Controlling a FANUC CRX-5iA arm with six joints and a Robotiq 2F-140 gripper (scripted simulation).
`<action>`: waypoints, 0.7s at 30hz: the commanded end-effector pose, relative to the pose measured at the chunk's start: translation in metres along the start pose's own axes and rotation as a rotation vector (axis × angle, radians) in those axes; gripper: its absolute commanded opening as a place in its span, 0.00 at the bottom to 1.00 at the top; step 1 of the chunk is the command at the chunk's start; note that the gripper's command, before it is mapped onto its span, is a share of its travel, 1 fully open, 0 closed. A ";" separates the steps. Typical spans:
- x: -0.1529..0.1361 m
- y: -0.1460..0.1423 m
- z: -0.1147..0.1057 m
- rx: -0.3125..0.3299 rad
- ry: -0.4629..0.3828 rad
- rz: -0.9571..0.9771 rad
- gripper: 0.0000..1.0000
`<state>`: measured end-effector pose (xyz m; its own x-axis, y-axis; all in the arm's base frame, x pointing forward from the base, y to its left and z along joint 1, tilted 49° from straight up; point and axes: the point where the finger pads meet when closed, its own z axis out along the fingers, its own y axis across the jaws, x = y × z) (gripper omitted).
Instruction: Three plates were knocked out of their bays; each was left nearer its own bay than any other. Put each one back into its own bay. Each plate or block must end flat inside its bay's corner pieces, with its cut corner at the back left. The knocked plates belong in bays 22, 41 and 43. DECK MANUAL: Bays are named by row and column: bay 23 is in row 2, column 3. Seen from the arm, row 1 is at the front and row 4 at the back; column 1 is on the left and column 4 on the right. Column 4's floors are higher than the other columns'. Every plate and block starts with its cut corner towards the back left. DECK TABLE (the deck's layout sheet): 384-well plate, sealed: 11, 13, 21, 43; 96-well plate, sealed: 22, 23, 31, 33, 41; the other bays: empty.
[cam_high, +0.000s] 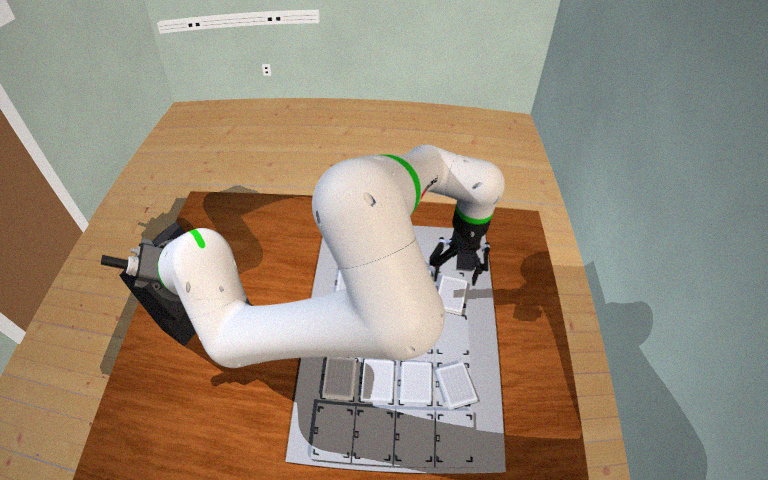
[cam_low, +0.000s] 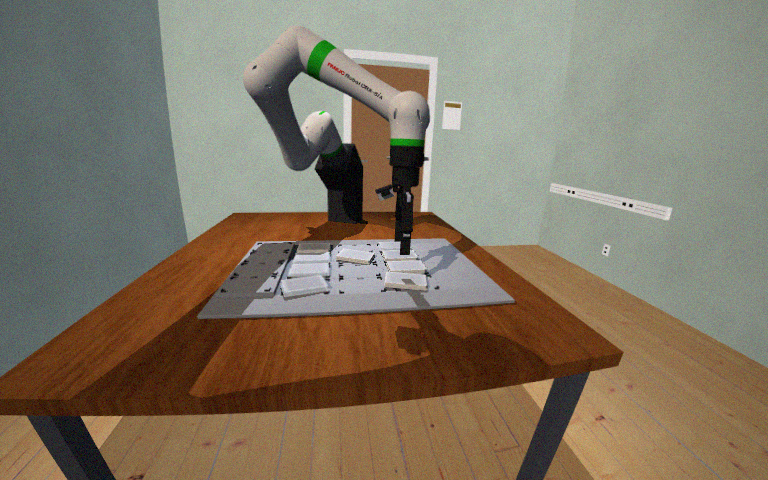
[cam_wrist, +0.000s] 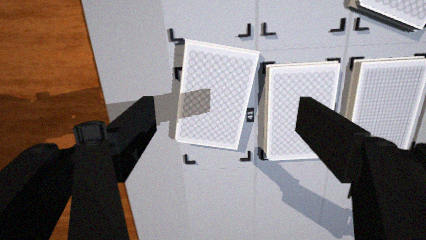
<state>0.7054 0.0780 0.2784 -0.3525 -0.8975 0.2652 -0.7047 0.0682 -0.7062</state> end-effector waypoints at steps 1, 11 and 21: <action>-0.003 -0.003 0.011 0.004 0.000 0.105 0.70; -0.012 -0.007 0.046 0.004 0.000 0.157 0.70; -0.017 -0.009 0.065 0.004 0.000 0.157 0.70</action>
<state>0.7576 0.0638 0.2366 -0.4587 -0.8755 0.1521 -0.6393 0.2063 -0.7408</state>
